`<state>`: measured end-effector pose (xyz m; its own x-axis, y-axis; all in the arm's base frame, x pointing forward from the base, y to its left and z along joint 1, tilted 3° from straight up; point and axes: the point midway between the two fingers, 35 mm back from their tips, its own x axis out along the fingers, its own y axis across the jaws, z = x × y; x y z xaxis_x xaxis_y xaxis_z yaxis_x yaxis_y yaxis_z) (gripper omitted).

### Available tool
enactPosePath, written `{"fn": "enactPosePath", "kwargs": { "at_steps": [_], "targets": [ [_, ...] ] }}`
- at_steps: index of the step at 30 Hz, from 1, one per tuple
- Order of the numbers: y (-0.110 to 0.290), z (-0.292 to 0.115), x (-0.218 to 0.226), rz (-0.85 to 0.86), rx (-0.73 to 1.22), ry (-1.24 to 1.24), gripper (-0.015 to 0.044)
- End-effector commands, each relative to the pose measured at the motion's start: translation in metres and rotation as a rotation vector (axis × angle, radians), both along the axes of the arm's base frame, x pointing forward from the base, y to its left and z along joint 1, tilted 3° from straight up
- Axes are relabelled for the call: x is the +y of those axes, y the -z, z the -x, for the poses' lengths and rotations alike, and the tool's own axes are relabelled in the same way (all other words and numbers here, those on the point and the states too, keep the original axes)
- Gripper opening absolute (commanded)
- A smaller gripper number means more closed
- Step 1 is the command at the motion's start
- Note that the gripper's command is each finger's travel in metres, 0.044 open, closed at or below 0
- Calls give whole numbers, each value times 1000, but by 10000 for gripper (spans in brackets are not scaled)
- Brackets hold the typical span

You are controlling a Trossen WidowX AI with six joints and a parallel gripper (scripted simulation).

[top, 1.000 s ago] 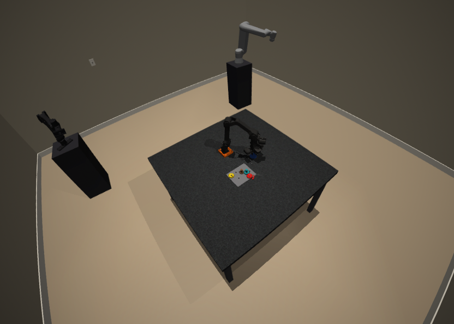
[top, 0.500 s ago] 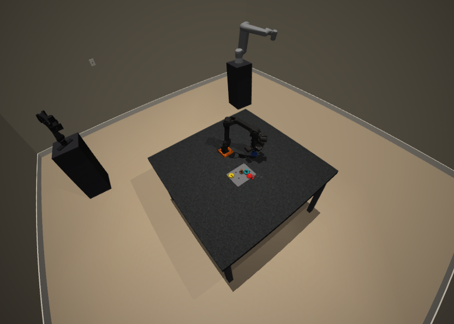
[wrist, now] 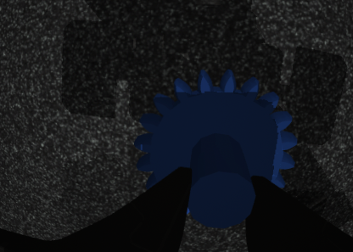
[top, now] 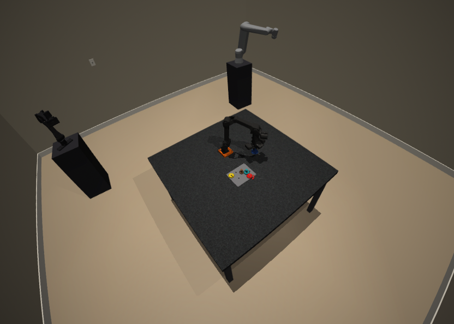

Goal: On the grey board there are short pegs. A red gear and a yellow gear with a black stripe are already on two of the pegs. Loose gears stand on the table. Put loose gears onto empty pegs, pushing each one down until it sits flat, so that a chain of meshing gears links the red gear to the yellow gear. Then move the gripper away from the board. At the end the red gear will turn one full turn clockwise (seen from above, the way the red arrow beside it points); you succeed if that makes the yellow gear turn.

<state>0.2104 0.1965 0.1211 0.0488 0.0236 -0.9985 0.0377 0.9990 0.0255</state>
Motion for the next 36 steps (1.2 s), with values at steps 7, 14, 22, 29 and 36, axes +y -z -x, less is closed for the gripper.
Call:
{"fn": "enactPosePath", "kwargs": {
  "at_steps": [7, 14, 22, 29, 36],
  "targets": [
    [-26, 0, 0, -7, -12, 4, 0],
    [-41, 2, 0, -7, -12, 4, 0],
    [-58, 5, -2, -7, -11, 4, 0],
    [-73, 9, -4, -6, -11, 4, 0],
    [-77, 9, -6, -6, -11, 4, 0]
  ]
}}
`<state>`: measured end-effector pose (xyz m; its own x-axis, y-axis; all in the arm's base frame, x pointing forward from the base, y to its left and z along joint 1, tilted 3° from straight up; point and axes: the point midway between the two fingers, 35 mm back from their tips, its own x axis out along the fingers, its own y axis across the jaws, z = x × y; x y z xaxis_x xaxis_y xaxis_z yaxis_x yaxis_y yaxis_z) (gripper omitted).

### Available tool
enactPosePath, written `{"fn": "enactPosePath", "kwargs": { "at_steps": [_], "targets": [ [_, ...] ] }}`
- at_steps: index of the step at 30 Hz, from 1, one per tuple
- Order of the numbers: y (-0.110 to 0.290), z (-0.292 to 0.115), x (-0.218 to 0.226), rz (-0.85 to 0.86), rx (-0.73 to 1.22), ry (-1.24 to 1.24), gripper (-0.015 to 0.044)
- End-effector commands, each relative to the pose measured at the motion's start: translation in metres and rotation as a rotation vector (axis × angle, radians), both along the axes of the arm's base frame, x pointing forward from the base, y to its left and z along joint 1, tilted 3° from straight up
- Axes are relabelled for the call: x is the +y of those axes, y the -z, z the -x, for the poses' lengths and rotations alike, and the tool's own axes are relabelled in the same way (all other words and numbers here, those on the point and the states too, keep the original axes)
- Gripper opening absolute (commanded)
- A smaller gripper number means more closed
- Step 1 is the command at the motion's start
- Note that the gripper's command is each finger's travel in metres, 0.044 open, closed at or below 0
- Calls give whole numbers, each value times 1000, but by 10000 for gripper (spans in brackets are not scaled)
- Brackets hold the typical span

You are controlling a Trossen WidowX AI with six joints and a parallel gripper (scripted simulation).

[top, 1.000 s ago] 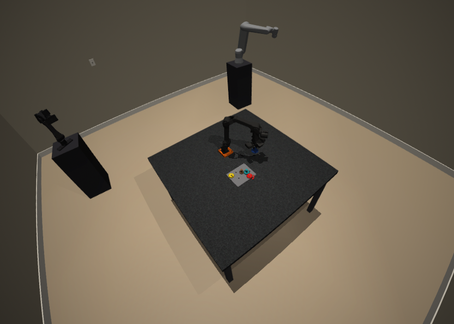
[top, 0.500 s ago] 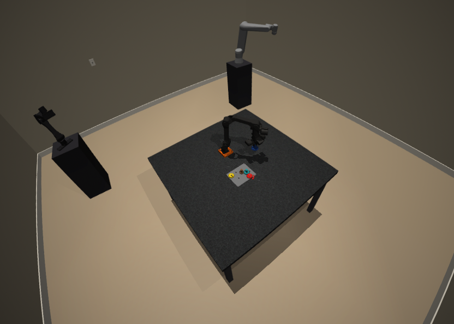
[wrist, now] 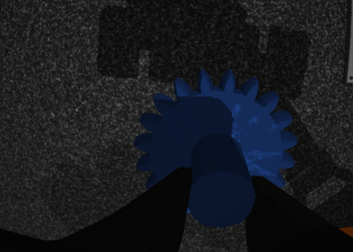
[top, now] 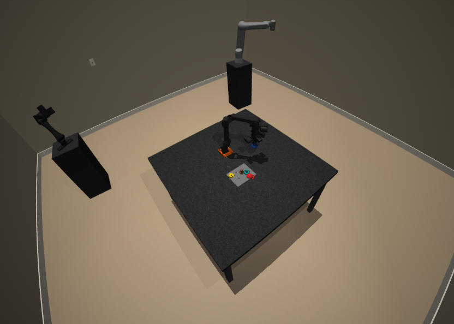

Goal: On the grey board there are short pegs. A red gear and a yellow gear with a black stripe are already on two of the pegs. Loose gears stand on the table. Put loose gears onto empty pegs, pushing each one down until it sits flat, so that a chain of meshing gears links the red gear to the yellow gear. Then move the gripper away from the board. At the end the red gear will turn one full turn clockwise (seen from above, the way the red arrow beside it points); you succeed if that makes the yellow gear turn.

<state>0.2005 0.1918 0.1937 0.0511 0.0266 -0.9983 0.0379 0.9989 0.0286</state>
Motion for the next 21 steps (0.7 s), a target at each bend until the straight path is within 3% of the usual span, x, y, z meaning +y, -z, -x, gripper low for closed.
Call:
{"fn": "enactPosePath", "kwargs": {
  "at_steps": [1, 21],
  "targets": [
    [-4, -2, -3, -3, -9, 4, 0],
    [9, -28, -34, 11, -9, -1, 0]
  ]
}}
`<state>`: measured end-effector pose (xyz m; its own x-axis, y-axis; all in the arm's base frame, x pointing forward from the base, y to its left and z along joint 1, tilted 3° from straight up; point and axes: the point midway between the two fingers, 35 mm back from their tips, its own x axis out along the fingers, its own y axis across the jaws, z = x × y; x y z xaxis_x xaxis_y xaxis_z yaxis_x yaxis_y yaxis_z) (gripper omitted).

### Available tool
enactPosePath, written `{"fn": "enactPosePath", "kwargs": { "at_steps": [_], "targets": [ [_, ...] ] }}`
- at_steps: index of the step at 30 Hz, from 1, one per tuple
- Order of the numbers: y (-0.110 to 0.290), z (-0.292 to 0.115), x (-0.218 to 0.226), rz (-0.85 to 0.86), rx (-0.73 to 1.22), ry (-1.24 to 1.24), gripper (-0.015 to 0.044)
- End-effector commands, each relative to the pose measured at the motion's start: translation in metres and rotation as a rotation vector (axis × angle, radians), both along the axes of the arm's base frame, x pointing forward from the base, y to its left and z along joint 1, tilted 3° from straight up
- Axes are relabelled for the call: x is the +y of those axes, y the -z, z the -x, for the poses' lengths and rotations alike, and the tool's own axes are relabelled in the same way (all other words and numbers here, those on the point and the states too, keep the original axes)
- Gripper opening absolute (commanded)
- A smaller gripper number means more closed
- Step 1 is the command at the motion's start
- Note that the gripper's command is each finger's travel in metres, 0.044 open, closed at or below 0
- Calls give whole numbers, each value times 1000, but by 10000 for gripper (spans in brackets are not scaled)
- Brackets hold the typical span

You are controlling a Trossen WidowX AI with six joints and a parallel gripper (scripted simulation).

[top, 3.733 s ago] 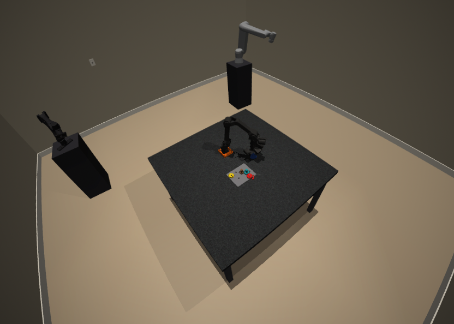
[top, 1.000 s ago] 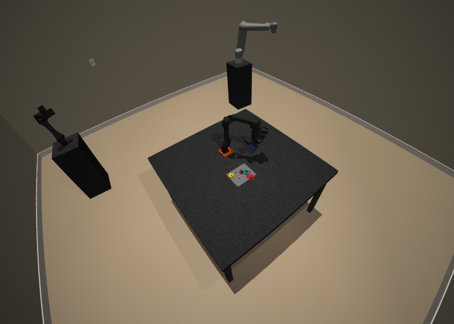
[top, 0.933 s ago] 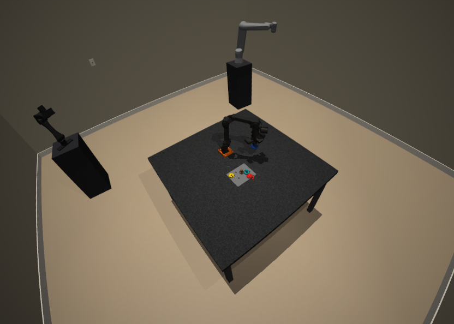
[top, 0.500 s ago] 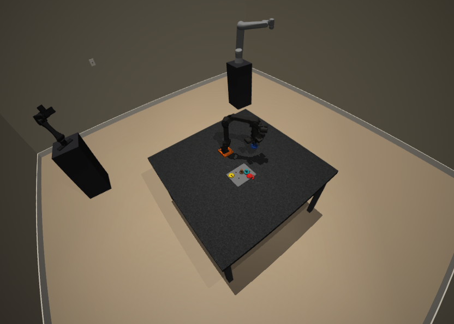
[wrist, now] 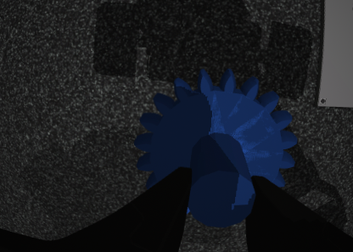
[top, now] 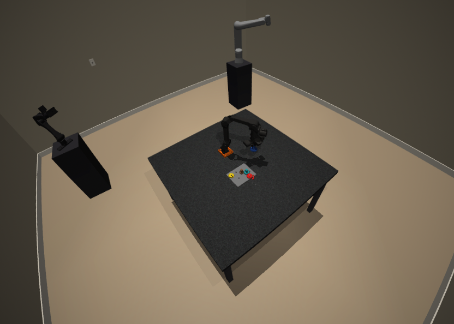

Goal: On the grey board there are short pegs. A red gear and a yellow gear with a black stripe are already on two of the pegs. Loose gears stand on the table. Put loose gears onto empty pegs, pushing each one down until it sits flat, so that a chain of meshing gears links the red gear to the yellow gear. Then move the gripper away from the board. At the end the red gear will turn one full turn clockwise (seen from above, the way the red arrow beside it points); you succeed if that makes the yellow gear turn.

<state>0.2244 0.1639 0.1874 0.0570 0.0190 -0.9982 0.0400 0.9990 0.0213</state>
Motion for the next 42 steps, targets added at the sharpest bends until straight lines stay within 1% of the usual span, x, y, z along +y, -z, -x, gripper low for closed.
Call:
{"fn": "enactPosePath", "kwargs": {
  "at_steps": [1, 42],
  "targets": [
    [3, -6, -8, 3, -3, -3, 0],
    [29, -44, -80, 7, -2, -3, 0]
  ]
}}
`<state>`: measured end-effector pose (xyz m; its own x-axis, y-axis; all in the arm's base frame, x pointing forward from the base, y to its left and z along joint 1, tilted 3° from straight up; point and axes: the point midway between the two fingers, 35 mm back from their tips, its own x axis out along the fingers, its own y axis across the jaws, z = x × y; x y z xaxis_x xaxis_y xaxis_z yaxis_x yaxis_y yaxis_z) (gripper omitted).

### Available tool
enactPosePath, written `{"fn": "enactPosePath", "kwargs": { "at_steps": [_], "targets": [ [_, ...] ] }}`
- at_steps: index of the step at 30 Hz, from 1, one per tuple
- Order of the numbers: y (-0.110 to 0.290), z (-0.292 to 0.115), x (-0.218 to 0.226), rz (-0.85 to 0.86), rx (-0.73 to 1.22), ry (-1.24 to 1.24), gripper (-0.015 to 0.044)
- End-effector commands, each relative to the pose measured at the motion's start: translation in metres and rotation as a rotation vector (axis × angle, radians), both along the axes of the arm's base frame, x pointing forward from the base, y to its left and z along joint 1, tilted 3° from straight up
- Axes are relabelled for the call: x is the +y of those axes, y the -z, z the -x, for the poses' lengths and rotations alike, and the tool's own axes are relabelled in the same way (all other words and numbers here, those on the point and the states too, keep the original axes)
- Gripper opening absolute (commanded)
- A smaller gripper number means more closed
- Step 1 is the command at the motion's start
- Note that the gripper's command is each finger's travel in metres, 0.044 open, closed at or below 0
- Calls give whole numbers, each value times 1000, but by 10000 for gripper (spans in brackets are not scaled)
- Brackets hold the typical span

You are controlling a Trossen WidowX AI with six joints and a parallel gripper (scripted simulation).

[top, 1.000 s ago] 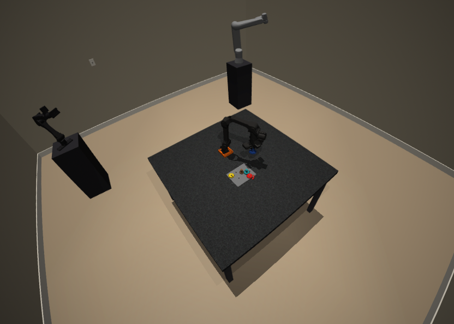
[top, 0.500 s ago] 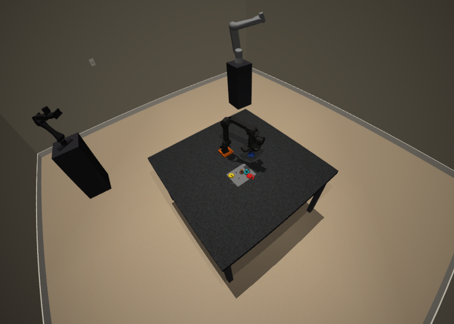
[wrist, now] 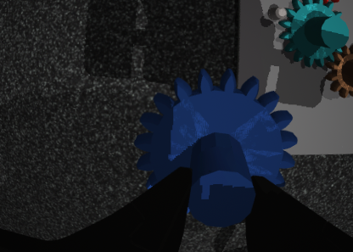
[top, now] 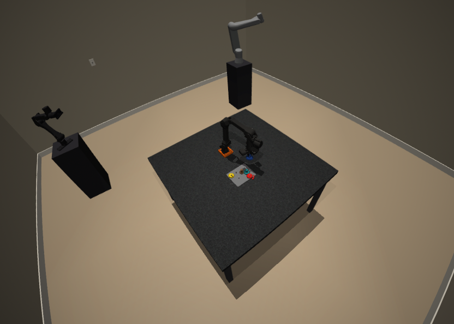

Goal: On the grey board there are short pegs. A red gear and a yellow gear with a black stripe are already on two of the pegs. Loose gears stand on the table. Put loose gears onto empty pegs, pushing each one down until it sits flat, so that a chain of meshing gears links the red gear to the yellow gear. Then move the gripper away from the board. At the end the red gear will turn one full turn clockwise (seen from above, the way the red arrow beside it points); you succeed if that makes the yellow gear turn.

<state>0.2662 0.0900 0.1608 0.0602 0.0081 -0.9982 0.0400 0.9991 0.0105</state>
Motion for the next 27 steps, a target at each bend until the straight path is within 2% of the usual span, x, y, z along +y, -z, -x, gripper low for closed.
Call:
{"fn": "enactPosePath", "kwargs": {
  "at_steps": [1, 27],
  "targets": [
    [3, -2, -8, -4, 1, -2, 0],
    [20, -13, -59, -10, 4, 21, 0]
  ]
}}
